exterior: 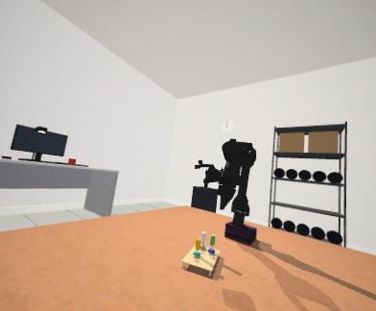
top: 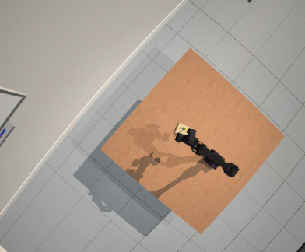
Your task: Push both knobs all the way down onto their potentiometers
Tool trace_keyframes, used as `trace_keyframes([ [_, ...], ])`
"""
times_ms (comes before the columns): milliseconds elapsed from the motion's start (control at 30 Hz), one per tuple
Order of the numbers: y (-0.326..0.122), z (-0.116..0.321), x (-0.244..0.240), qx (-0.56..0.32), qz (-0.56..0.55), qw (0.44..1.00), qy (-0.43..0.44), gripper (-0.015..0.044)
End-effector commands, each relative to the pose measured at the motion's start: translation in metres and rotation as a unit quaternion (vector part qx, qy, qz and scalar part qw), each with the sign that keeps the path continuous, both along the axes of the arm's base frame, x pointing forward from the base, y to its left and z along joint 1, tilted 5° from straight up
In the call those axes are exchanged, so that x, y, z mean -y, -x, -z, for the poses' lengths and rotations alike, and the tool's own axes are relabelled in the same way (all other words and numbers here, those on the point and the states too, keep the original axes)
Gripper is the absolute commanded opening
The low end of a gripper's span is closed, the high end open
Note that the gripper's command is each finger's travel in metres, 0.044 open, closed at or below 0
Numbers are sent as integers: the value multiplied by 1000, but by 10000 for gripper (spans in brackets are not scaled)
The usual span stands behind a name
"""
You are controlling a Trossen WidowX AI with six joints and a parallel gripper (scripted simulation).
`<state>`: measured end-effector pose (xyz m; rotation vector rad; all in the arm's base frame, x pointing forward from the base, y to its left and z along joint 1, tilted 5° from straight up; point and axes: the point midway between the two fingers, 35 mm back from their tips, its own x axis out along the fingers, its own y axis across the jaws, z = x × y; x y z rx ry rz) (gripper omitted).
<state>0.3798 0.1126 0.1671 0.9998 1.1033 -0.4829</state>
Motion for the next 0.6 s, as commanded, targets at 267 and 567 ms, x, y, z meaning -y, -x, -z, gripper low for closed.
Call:
trace_keyframes([
  [267, 31, 50, 38, -148, 151, 977, -18, 0],
  [567, 57, 73, 60, -236, 254, 938, -22, 0],
])
